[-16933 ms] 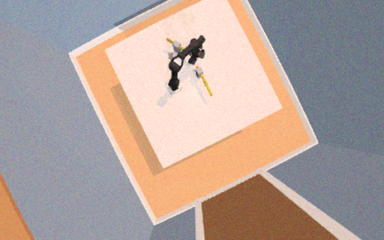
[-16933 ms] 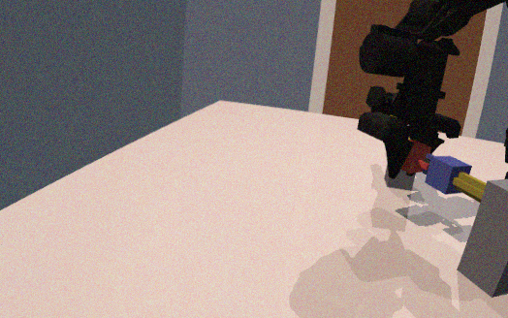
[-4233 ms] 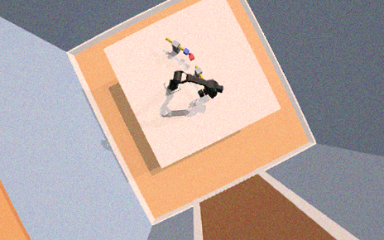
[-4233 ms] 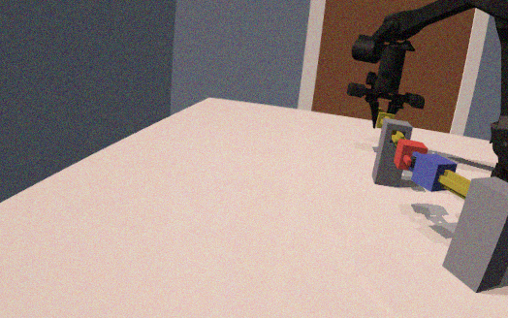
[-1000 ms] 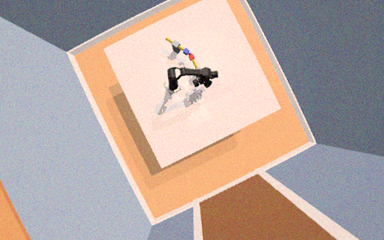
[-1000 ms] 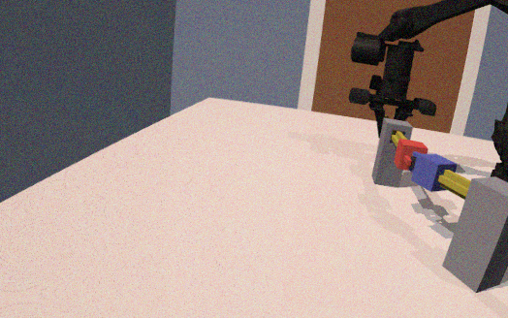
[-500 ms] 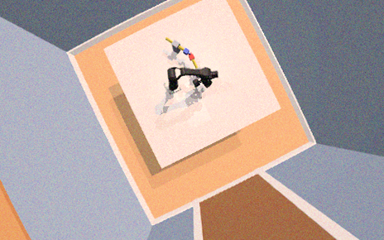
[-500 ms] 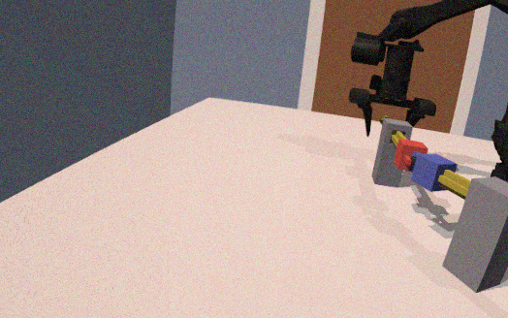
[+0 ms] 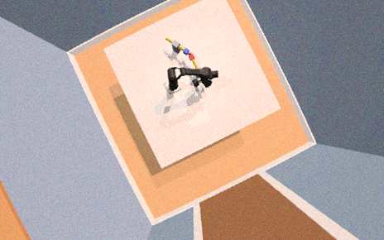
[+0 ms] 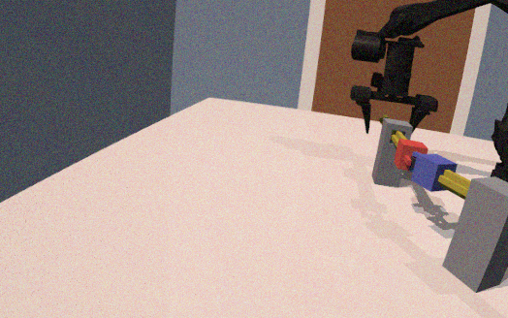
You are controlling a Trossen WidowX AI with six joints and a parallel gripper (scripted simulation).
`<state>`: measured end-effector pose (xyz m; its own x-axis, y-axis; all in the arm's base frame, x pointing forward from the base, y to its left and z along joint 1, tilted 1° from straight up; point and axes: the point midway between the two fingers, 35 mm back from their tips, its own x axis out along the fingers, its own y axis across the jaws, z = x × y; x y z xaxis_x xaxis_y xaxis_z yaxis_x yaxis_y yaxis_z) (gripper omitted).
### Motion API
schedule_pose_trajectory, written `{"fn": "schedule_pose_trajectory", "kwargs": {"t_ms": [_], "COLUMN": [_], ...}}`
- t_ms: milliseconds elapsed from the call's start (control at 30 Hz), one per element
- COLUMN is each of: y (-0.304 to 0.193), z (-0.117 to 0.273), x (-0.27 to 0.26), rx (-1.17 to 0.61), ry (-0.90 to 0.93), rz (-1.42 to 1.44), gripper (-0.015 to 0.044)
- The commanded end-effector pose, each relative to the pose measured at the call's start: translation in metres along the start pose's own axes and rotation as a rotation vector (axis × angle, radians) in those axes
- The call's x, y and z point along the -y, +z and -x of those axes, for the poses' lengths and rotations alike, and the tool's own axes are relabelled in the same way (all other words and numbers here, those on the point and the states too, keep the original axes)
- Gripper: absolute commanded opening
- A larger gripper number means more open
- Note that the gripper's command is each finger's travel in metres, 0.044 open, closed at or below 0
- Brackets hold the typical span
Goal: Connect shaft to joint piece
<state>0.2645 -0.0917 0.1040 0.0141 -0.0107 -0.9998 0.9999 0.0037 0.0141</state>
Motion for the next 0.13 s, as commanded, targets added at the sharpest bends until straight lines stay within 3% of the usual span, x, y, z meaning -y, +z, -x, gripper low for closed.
{"fn": "schedule_pose_trajectory", "kwargs": {"t_ms": [0, 100], "y": [0.0012, 0.0012], "z": [0.0213, 0.0231], "x": [-0.0023, -0.0022], "rx": [0.004, 0.005], "ry": [0.021, 0.021], "rz": [0.003, 0.003], "gripper": [0.0440, 0.0440]}}
